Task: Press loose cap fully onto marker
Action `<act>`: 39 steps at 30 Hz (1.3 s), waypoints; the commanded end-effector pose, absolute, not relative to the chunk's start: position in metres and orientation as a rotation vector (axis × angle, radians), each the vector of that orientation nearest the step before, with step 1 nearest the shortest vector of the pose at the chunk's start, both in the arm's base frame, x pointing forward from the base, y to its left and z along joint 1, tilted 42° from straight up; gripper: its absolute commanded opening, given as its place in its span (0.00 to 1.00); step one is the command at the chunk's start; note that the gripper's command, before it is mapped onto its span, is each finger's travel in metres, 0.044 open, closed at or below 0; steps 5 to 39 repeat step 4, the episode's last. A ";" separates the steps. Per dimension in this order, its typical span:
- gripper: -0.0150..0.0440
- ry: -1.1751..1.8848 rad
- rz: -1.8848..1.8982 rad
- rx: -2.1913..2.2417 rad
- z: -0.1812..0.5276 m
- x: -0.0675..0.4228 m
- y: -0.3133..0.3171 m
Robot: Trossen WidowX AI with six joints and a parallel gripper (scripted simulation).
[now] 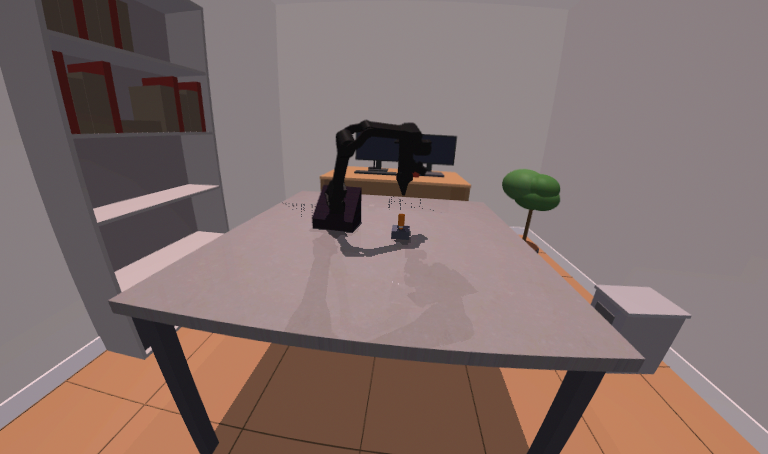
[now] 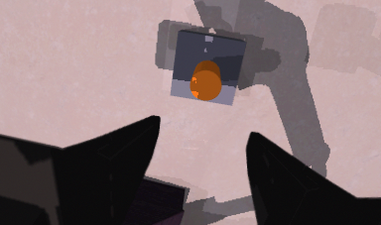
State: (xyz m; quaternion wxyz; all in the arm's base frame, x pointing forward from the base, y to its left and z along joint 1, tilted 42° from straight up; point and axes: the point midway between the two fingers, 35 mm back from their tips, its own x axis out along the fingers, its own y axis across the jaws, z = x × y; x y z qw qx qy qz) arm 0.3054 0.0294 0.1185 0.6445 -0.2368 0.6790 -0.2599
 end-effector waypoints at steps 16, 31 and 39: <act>0.92 1.545 -0.592 -0.533 0.119 0.306 0.030; 0.92 1.545 -0.592 -0.533 0.119 0.306 0.030; 0.92 1.545 -0.592 -0.533 0.119 0.306 0.030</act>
